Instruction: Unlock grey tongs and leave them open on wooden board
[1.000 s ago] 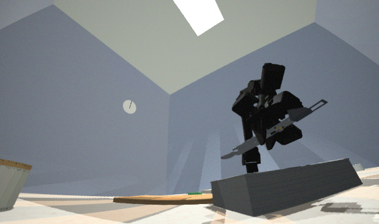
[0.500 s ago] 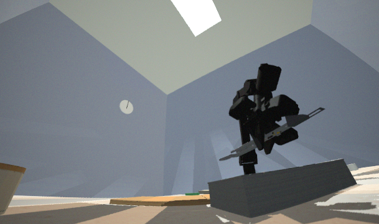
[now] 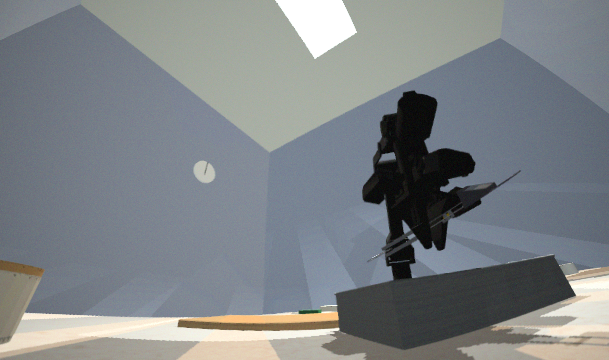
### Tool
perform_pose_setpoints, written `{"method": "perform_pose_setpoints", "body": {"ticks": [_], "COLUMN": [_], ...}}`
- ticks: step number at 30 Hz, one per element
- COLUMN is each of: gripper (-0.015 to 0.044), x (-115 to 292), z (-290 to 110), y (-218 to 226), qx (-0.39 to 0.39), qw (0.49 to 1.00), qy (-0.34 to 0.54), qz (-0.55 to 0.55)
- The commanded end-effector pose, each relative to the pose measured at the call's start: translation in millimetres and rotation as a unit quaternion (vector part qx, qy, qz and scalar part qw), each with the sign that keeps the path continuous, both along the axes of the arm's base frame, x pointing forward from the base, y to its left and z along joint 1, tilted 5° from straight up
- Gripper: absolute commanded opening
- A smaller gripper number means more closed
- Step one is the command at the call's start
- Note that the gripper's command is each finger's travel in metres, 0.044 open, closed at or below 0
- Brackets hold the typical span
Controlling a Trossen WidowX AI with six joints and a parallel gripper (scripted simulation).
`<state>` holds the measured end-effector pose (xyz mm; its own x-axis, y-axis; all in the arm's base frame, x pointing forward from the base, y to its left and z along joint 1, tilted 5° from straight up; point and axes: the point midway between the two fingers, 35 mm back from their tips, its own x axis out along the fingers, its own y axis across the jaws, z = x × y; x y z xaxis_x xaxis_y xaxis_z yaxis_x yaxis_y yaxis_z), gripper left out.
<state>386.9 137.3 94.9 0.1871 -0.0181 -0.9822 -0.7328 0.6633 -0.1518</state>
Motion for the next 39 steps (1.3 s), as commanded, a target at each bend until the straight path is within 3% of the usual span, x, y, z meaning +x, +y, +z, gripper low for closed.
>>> {"method": "perform_pose_setpoints", "body": {"ticks": [1,16,39], "gripper": [-0.0150,-0.0150,-0.0150], "x": [1.3,-1.0,17.5], "z": [6.4,3.5,0.2], "y": [1.9,-4.2,-151.6], "qx": [0.029,0.054,0.088], "qw": [0.999,0.995,0.924], "qy": [0.024,0.065,0.065], "qz": [-0.019,-0.053,-0.366]}}
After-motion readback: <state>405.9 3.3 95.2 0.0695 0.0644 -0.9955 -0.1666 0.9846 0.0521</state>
